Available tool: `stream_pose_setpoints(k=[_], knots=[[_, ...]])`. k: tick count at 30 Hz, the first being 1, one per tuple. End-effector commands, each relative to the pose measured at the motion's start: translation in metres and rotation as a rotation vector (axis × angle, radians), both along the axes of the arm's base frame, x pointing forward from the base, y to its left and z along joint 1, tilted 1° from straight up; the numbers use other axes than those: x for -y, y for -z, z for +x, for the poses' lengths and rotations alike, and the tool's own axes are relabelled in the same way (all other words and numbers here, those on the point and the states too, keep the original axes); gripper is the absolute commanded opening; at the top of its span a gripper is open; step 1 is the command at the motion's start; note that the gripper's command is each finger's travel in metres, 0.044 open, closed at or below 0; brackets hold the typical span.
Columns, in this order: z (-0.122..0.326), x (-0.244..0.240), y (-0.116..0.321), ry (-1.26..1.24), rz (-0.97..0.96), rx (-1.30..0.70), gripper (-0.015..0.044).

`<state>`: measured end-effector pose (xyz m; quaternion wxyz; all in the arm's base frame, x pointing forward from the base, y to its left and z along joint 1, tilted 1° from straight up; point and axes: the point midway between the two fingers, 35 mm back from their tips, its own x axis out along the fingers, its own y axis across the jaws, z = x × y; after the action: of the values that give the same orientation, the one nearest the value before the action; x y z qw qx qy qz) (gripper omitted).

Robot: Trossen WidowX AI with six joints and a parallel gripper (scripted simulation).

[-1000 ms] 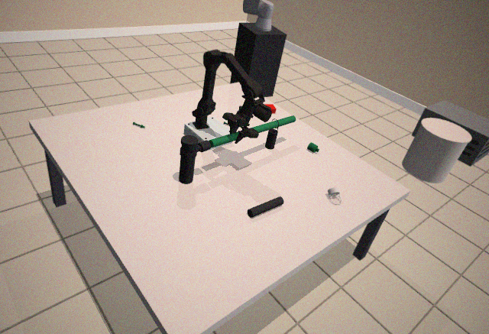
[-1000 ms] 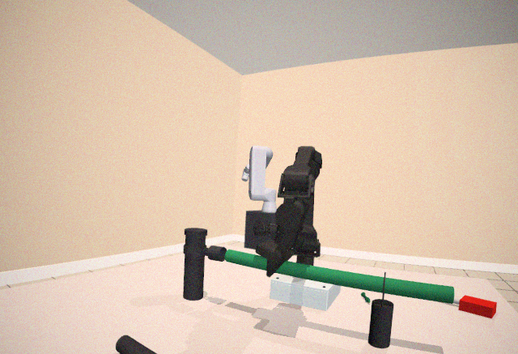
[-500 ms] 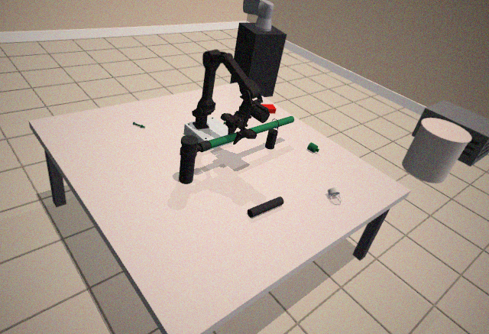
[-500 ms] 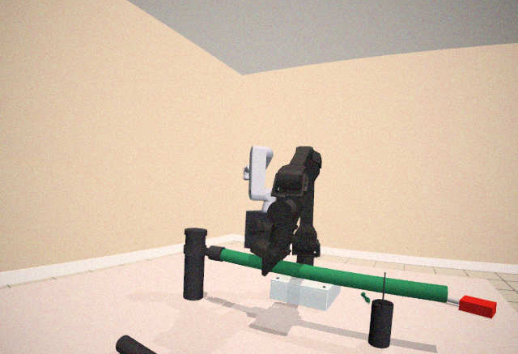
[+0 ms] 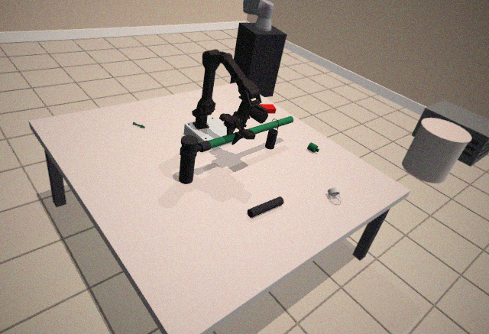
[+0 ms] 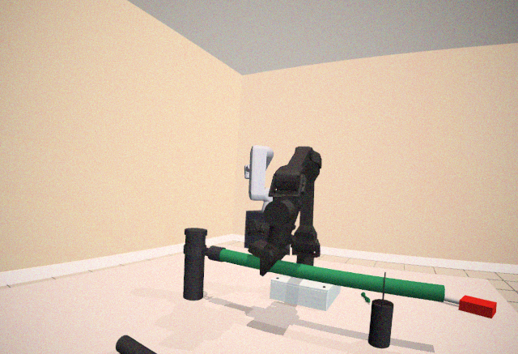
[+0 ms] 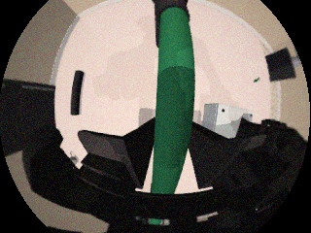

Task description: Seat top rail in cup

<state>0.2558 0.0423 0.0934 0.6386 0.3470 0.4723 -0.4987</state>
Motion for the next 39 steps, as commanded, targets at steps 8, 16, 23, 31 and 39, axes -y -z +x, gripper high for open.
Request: stream_pose_setpoints(k=[8, 16, 23, 31, 39], knots=[[0.0003, -0.0002, 0.0005, -0.001, 0.001, 0.000, 0.0000], [0.0011, 0.0003, 0.0016, -0.004, 0.005, -0.001, 0.0000], [0.0020, 0.0008, 0.0019, -0.006, 0.006, -0.002, 0.0000], [0.0009, 0.0001, 0.0022, -0.002, 0.008, -0.005, 0.0000], [0.0011, 0.0009, 0.0021, -0.002, 0.008, -0.005, 0.0000]])
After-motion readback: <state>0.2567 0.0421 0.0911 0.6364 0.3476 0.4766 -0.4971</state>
